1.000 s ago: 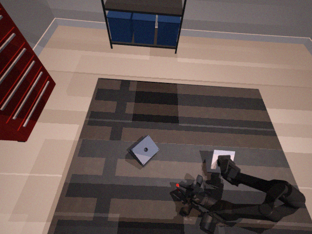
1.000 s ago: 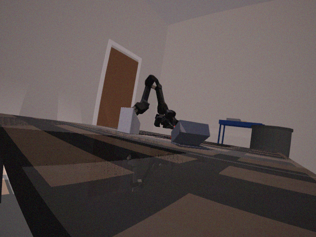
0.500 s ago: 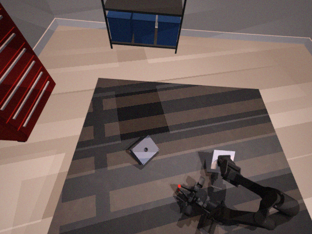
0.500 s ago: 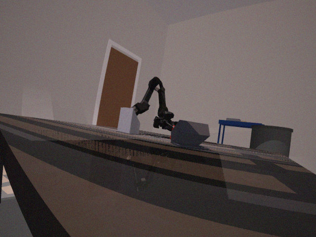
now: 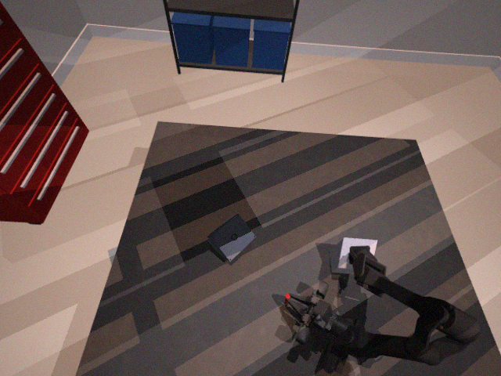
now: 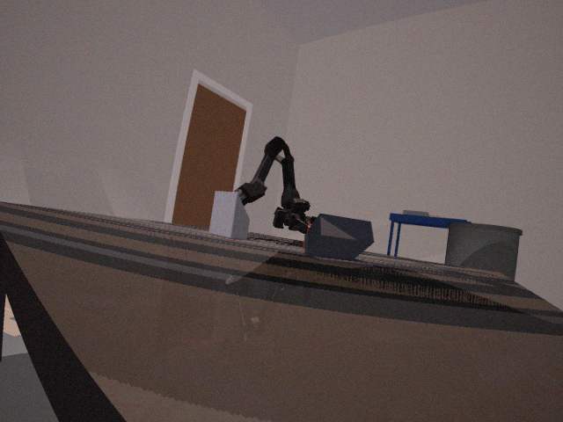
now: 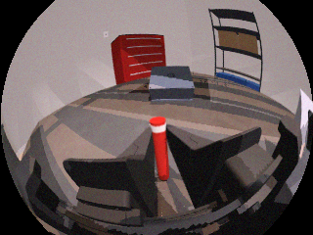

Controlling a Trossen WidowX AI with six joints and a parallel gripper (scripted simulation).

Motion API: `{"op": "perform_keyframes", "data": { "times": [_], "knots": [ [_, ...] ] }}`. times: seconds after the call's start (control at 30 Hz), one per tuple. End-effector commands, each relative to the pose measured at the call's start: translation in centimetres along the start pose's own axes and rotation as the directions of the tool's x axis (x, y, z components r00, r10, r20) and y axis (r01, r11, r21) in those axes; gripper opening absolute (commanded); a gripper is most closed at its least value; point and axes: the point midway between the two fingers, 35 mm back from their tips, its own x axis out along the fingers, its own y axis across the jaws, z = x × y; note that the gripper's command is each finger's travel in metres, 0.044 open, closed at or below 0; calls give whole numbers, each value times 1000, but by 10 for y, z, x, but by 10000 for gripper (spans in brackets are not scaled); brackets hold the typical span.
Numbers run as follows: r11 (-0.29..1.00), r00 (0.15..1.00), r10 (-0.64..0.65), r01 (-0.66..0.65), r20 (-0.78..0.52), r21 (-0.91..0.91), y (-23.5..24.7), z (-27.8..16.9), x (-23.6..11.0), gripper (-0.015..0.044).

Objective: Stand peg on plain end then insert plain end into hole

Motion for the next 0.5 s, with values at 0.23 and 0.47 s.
{"op": "perform_keyframes", "data": {
  "times": [0.23,0.47],
  "knots": [
    [1000,1000,-2,2,1,-5,-1,-2,-1,49],
    [1000,1000,-4,4,5,-5,-2,-3,-1,49]
  ]
}}
